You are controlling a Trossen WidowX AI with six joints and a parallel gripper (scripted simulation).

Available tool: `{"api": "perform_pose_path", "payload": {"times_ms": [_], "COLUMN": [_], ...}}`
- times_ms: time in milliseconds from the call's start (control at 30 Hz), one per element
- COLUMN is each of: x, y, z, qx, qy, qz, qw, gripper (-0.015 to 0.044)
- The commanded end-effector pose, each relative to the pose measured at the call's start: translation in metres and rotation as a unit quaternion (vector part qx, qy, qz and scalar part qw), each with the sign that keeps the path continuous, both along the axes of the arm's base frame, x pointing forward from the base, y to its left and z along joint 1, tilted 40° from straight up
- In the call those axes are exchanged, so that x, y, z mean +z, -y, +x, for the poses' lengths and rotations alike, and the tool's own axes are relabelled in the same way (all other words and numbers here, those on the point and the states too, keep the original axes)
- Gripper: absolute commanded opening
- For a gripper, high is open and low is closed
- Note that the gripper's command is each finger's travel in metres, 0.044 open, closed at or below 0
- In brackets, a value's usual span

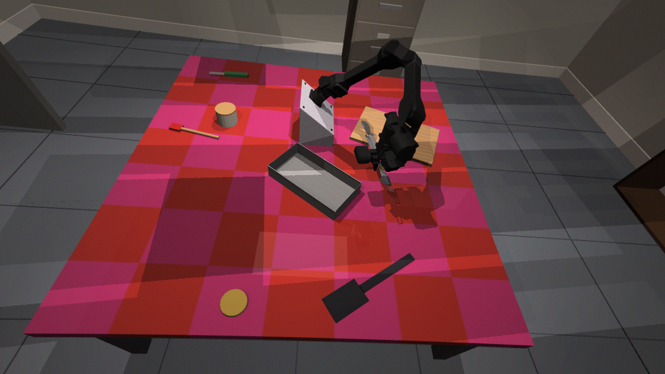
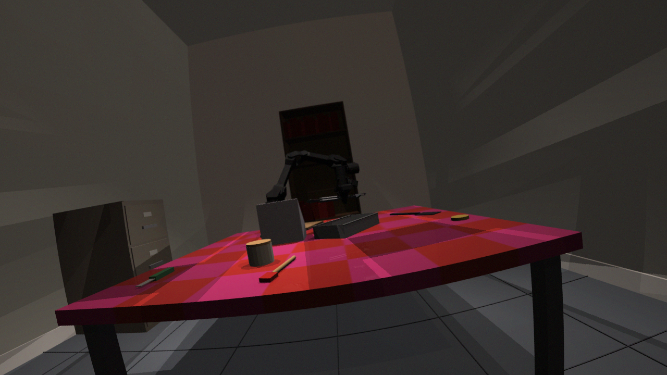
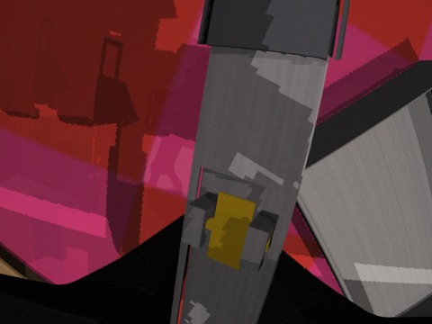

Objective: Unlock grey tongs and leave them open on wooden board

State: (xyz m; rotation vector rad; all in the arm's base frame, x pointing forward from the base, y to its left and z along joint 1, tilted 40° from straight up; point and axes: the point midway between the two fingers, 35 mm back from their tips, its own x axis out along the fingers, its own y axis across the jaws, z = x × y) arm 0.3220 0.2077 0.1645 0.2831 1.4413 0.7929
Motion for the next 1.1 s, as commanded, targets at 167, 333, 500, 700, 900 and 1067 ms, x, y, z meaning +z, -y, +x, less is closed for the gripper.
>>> {"api": "perform_pose_path", "payload": {"times_ms": [167,333,500,700,900,1067], "x": [0.049,0.052,0.054,0.062,0.069,0.076], "y": [-0.03,-0.032,-0.038,-0.056,-0.072,-0.083], "z": [-0.05,-0.054,-0.061,-0.085,-0.111,-0.134], "qx": [0.117,0.126,0.142,0.189,0.236,0.274], "qy": [0.098,0.104,0.116,0.145,0.178,0.206], "qz": [0.022,0.024,0.022,0.016,0.009,0.006], "qw": [0.988,0.986,0.983,0.971,0.955,0.94], "gripper": [-0.015,-0.015,-0.015,-0.015,-0.015,-0.015]}}
